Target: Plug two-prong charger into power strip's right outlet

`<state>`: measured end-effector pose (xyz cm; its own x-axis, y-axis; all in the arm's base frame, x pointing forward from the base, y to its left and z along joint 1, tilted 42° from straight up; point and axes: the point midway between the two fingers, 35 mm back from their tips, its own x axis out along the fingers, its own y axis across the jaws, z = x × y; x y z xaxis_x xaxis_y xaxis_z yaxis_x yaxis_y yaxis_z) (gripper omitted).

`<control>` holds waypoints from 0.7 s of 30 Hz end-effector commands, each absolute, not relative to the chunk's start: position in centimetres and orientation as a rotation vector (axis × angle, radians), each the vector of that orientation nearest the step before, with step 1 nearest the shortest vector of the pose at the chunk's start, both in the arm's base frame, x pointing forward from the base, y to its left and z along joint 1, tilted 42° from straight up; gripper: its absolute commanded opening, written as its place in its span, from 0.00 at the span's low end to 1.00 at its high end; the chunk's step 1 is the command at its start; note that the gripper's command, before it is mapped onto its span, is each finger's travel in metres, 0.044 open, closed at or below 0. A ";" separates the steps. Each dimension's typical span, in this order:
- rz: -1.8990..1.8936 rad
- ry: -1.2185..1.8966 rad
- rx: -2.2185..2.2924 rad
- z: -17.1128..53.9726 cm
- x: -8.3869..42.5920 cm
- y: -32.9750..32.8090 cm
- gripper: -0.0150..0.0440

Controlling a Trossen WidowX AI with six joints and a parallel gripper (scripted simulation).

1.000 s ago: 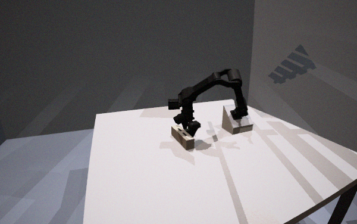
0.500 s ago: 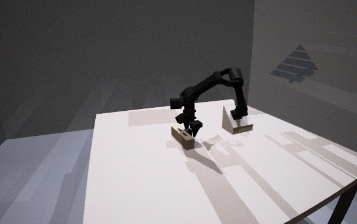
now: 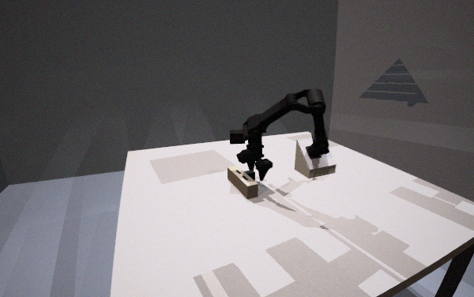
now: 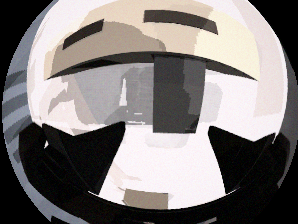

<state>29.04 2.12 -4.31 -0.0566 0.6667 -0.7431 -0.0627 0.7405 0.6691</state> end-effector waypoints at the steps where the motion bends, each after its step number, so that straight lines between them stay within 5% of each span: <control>1: 0.642 1.525 0.505 -4.4 28.5 2.1 1.00; 21: 0.642 1.526 0.506 -4.5 26.2 2.1 1.00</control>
<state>26.59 2.05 -4.44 -0.0578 0.6668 -0.7430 -0.0618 0.7404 0.6693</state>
